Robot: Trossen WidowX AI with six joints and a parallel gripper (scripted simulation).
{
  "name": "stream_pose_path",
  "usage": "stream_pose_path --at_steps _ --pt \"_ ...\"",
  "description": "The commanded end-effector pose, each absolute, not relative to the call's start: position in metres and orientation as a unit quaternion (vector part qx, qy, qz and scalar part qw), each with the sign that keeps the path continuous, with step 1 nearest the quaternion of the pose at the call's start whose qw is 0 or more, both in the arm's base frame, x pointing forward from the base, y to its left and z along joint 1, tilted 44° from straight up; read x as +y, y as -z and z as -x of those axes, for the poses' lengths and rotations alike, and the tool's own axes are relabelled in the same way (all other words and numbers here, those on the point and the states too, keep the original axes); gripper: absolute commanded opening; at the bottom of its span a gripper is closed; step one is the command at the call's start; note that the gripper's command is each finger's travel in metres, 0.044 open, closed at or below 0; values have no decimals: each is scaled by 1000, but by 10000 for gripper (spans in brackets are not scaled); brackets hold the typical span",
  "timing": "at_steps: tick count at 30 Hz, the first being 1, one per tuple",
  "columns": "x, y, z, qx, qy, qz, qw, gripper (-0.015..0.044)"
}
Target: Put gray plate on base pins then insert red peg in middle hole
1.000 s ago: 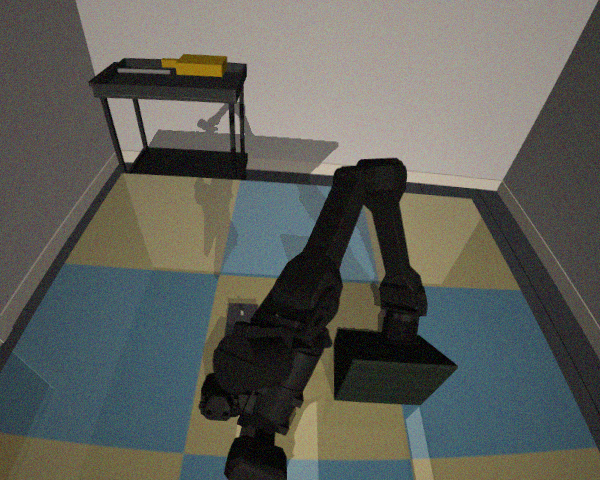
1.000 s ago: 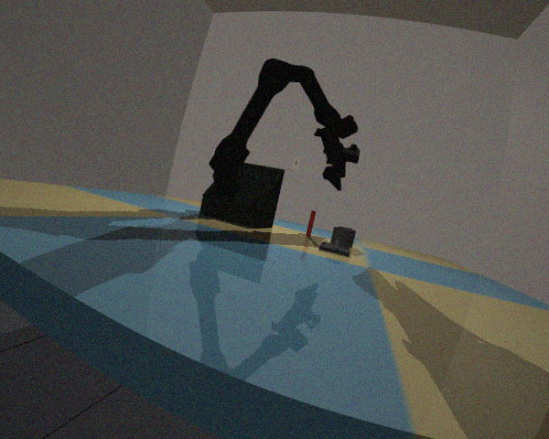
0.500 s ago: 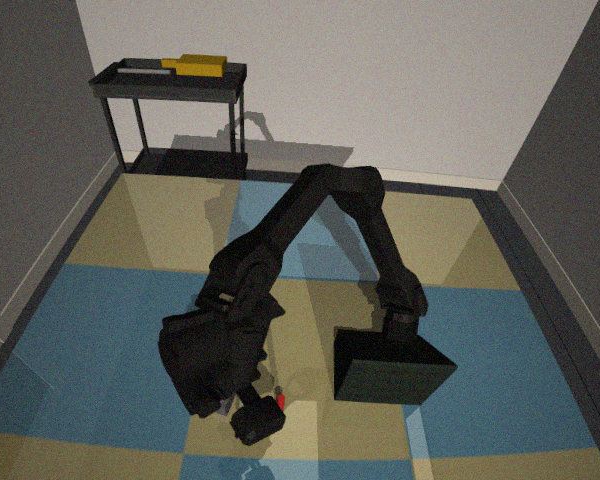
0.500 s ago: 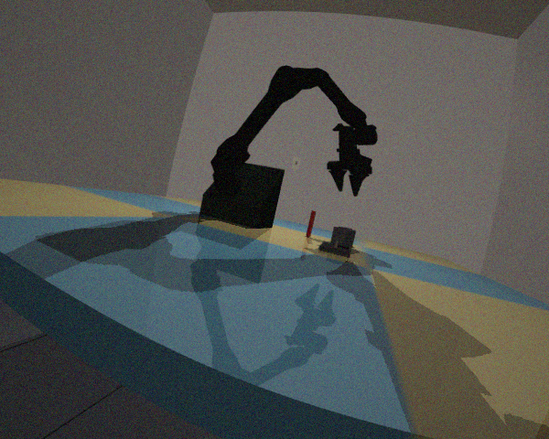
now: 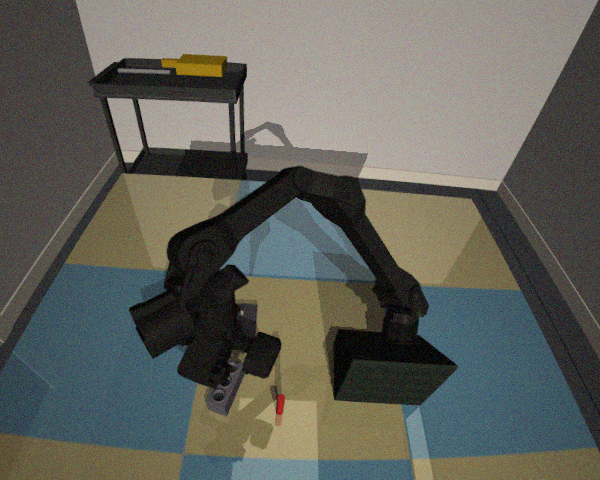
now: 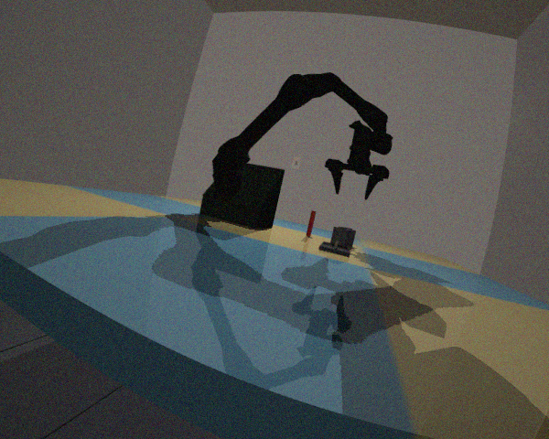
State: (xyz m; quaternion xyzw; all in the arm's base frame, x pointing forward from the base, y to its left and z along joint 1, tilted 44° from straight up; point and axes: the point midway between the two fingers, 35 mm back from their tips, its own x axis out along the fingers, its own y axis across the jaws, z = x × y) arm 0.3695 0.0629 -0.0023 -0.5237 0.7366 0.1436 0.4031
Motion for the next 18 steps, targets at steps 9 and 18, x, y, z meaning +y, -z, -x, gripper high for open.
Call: stream_pose_path --at_steps 9,18 --pt "29 34 -366 737 -156 536 382 440" --pt "11 53 -364 737 -155 536 381 440"
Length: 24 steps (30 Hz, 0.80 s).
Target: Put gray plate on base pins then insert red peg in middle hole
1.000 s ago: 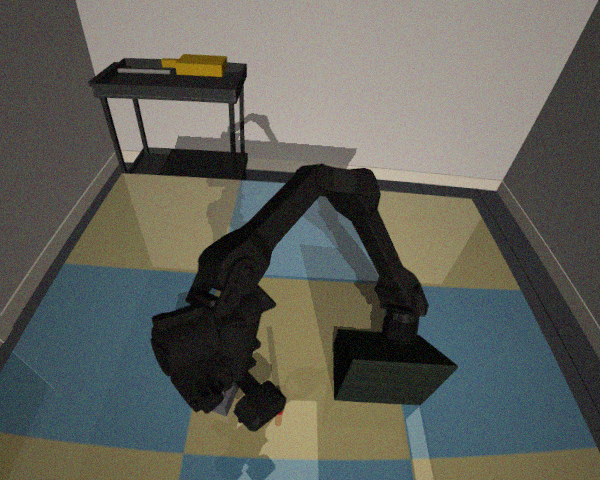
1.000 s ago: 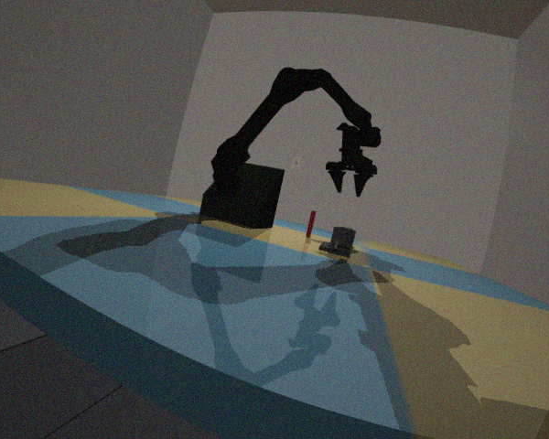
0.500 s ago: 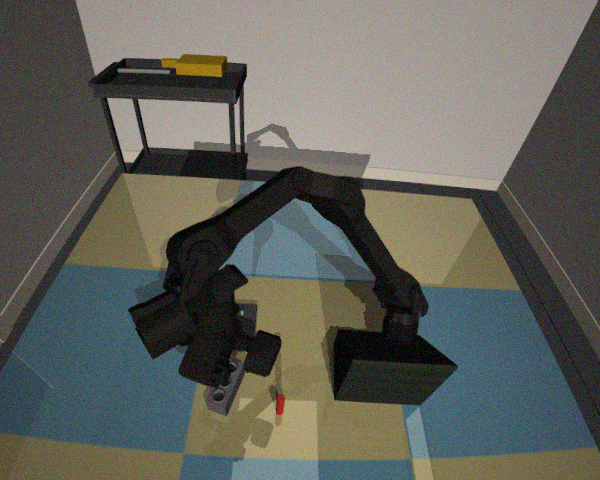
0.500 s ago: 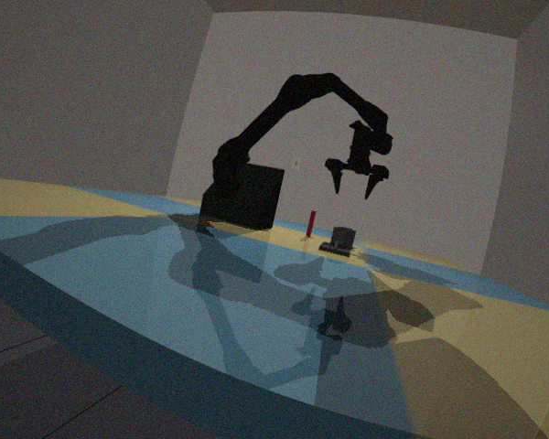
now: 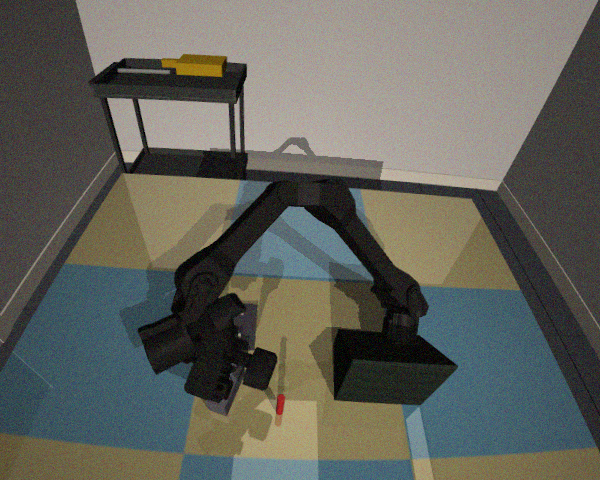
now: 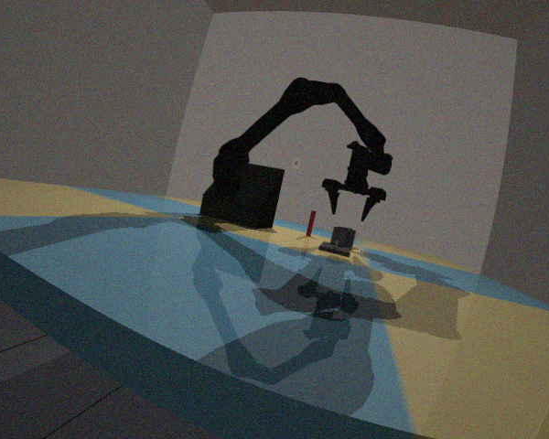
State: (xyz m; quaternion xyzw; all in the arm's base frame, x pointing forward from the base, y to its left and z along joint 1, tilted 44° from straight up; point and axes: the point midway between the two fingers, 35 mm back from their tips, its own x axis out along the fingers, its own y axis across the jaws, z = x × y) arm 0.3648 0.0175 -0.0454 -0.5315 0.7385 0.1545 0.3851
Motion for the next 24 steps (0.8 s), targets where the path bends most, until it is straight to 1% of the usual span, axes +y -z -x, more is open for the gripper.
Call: stream_pose_path --at_steps 1,24 --pt "7 57 -364 737 -155 536 381 440" --pt "-13 79 -361 737 -155 536 381 440"
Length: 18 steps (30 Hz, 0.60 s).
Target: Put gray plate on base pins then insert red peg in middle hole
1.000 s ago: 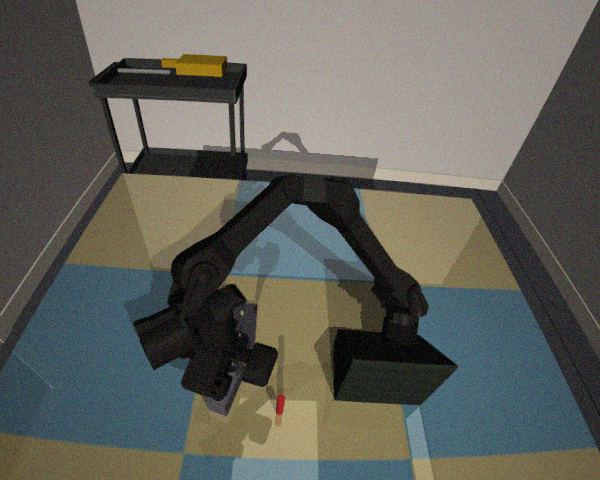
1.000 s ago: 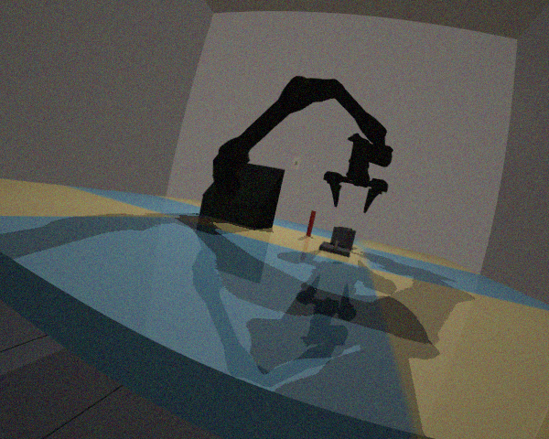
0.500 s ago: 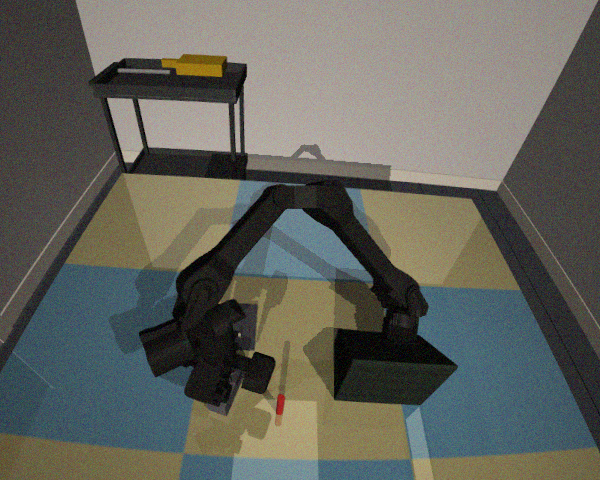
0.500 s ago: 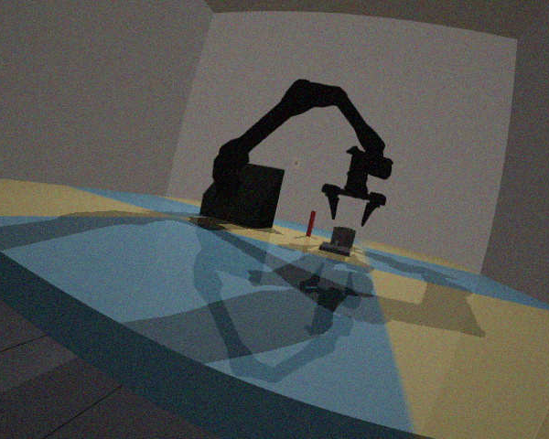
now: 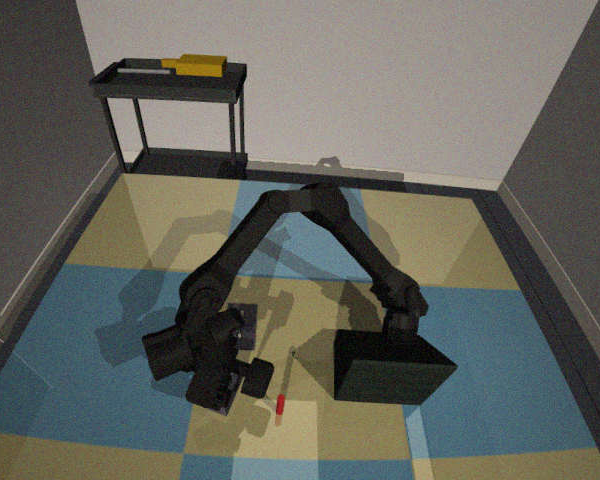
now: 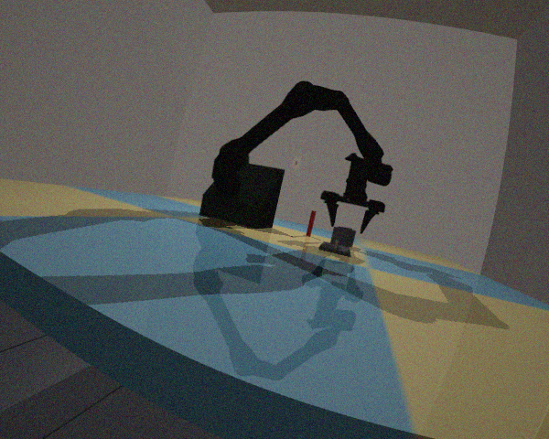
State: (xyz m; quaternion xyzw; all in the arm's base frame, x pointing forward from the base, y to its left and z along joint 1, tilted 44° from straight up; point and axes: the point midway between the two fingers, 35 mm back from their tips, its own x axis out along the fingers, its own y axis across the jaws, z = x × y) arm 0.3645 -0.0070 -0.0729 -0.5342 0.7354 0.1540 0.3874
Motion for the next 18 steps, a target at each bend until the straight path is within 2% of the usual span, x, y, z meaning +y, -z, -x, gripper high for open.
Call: stream_pose_path --at_steps 1,18 --pt "-14 80 -361 737 -155 536 381 440" --pt "-33 99 -356 737 -154 536 381 440"
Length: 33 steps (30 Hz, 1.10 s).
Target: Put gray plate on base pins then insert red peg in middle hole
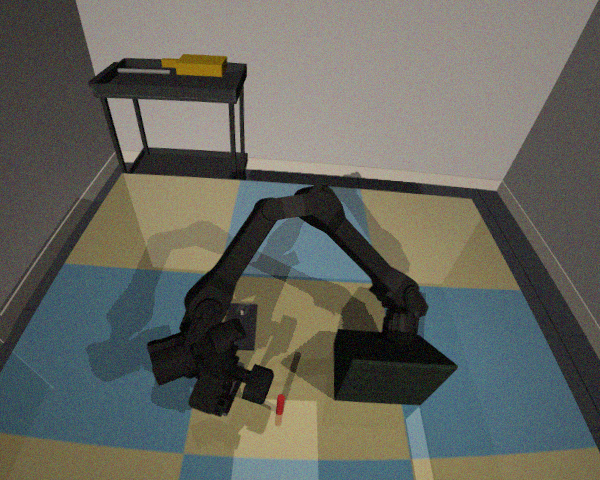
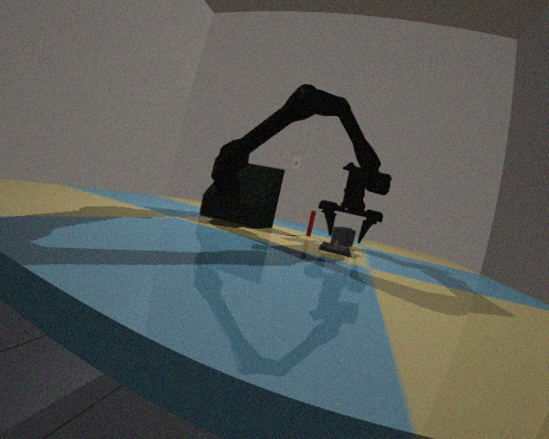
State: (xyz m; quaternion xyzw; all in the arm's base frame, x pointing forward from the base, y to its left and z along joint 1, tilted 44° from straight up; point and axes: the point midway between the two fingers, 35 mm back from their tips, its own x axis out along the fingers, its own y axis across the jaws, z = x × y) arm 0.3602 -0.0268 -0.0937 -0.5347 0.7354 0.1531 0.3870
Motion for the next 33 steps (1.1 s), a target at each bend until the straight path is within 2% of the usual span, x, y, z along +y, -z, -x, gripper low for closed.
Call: stream_pose_path --at_steps 1,4,16,26,28,33 --pt "-34 100 -356 737 -154 536 381 440" --pt "-35 102 -355 738 -154 536 380 440" --pt "-35 102 -355 738 -154 536 380 125" --pt "-35 102 -355 738 -154 536 380 58" --pt "-35 102 -355 737 -154 536 381 6" --pt "-26 93 -359 737 -155 536 381 0"
